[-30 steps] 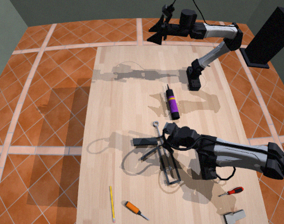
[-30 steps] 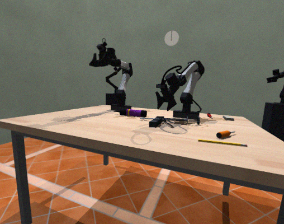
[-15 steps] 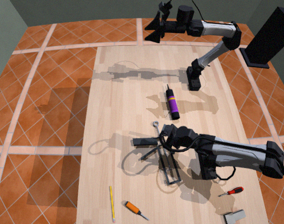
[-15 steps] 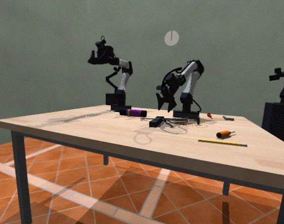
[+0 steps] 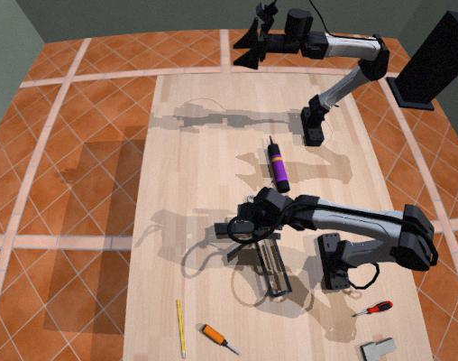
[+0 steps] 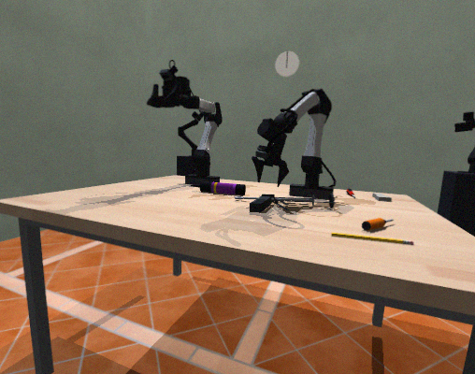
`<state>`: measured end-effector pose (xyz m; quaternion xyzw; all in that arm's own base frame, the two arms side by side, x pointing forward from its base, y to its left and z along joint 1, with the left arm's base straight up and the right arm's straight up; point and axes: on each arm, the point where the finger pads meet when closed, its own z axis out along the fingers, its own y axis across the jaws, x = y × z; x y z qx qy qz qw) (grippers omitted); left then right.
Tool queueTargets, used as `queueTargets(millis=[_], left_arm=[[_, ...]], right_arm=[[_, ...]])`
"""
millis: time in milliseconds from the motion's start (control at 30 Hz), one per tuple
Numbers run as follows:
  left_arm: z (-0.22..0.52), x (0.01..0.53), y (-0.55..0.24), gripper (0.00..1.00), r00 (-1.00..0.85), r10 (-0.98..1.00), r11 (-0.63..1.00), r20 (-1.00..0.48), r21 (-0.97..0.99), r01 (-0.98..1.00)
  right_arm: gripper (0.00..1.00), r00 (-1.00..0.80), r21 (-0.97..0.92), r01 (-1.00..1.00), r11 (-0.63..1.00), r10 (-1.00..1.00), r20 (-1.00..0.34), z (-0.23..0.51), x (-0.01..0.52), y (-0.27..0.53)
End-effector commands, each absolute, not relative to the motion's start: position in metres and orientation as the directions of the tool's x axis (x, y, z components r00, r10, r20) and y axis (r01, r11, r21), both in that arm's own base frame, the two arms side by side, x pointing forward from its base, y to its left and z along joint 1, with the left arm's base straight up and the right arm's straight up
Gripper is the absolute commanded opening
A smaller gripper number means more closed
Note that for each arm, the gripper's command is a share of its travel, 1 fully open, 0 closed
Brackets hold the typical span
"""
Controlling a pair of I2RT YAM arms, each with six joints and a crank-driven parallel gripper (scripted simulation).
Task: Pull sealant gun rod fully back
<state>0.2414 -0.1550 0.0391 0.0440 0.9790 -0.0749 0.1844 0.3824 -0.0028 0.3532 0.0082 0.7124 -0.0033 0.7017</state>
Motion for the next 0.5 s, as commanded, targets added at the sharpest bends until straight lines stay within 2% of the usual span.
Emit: queueTargets(millis=[0, 300, 467], left_arm=[[0.041, 0.237, -0.158, 0.93, -0.971, -0.046, 0.996, -0.233, -0.081, -0.028], [0.039, 0.247, -0.171, 0.93, -0.978, -0.180, 0.983, -0.104, 0.011, -0.183], [0.029, 0.251, -0.176, 0.93, -0.983, -0.173, 0.985, -0.055, -0.004, -0.173]], right_arm=[[1.00, 0.020, 0.000, 0.003, 1.000, 0.000, -1.000, 0.370, 0.384, -0.001], [1.00, 0.020, 0.000, 0.003, 1.000, 0.000, -1.000, 0.370, 0.384, -0.001], [1.00, 0.021, 0.000, -0.006, 1.000, 0.000, -1.000, 0.370, 0.384, 0.000]])
